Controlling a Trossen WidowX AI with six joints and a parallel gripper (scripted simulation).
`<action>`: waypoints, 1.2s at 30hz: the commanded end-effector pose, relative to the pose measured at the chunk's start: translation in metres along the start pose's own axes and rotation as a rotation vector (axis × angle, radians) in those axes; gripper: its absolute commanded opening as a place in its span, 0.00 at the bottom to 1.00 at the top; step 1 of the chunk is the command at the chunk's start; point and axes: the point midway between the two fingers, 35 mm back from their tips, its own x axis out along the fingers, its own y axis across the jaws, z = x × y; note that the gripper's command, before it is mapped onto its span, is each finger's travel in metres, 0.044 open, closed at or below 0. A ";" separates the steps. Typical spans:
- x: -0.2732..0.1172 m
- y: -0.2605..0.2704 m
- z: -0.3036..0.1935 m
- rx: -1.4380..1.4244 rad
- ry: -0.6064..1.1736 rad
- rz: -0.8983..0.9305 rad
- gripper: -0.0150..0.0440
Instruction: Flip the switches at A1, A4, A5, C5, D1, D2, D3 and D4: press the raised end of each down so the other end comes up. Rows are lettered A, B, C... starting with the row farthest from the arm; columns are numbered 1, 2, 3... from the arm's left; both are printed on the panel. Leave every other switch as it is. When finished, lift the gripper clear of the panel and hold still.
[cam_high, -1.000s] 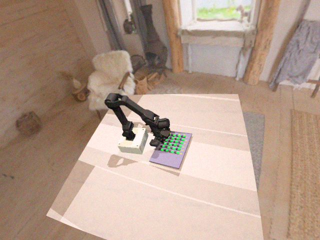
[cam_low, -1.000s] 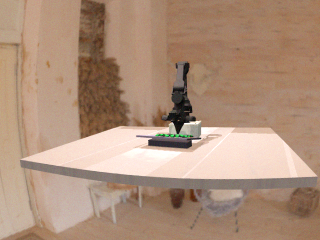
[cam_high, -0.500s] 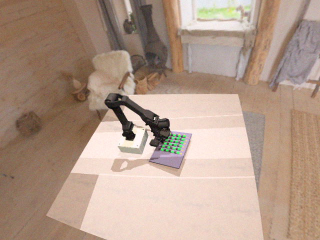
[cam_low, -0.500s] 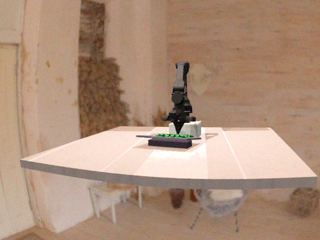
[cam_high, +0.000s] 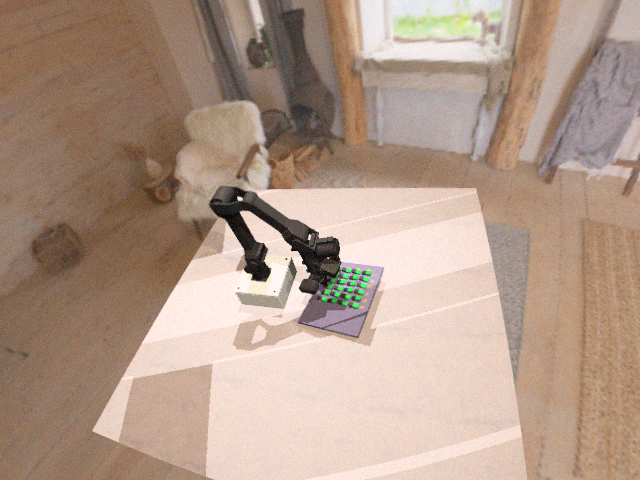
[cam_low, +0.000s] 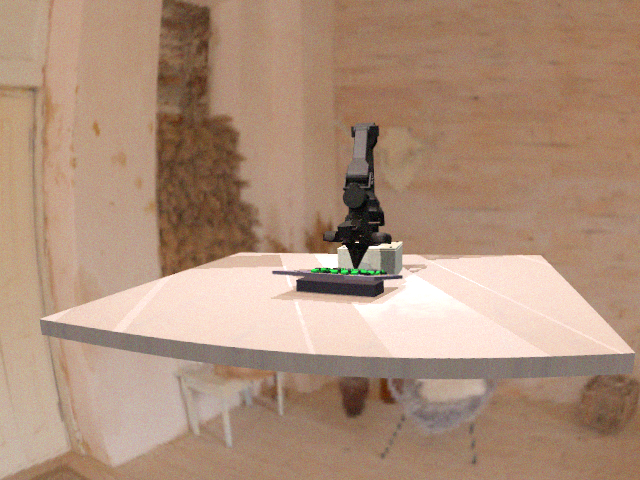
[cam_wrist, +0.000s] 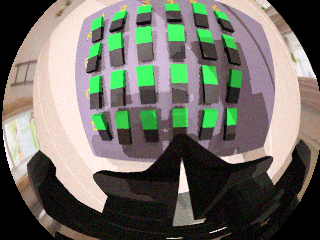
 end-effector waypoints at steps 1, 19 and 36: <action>0.001 0.000 0.000 -0.004 0.001 0.001 0.25; 0.003 0.000 0.000 -0.004 0.001 0.001 0.25; -0.060 0.000 0.002 -0.004 0.027 0.001 0.25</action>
